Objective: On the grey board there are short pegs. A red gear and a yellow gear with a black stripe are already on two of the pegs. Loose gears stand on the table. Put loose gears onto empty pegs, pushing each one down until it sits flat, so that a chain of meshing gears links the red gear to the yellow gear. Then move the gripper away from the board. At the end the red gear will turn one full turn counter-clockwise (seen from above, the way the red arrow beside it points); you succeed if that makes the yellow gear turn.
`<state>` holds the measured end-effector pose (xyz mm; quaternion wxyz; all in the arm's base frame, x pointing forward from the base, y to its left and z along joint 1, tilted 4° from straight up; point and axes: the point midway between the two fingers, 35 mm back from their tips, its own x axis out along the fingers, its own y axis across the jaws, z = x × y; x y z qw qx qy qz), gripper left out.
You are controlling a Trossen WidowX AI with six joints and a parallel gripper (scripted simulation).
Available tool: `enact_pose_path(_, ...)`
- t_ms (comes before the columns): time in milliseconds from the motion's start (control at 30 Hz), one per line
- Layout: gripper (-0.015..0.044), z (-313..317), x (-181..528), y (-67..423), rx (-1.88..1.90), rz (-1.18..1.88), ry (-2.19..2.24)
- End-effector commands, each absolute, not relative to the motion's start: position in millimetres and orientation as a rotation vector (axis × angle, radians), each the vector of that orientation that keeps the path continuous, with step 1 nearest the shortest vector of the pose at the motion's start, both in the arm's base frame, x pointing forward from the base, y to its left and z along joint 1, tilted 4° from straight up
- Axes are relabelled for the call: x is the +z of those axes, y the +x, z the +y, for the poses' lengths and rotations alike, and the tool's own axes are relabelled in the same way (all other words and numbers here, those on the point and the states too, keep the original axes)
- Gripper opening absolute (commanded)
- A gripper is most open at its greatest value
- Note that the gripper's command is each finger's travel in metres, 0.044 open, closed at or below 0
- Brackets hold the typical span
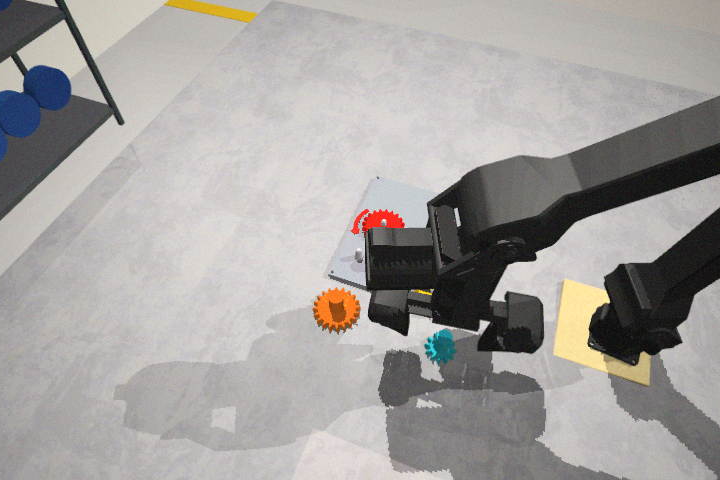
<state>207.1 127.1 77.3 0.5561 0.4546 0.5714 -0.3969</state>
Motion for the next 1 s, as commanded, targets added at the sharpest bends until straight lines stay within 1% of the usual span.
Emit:
enact_pose_path(0, 0.0440, 125.7, 70.7, 205.6, -0.951, 1.347, 1.070)
enact_pose_path(167, 0.0440, 125.7, 70.5, 205.6, -0.951, 1.347, 1.070)
enact_pose_path(600, 0.0099, 125.7, 70.5, 205.6, -0.951, 1.347, 1.070)
enact_pose_path(867, 0.0045, 125.7, 70.5, 205.6, -0.951, 1.347, 1.070)
enact_pose_path(933, 0.0000, 126.1, 70.9, 205.8, -0.949, 1.347, 1.071)
enact_pose_path(967, 0.0000, 127.3, 72.1, 206.5, -0.942, 1.346, 1.075)
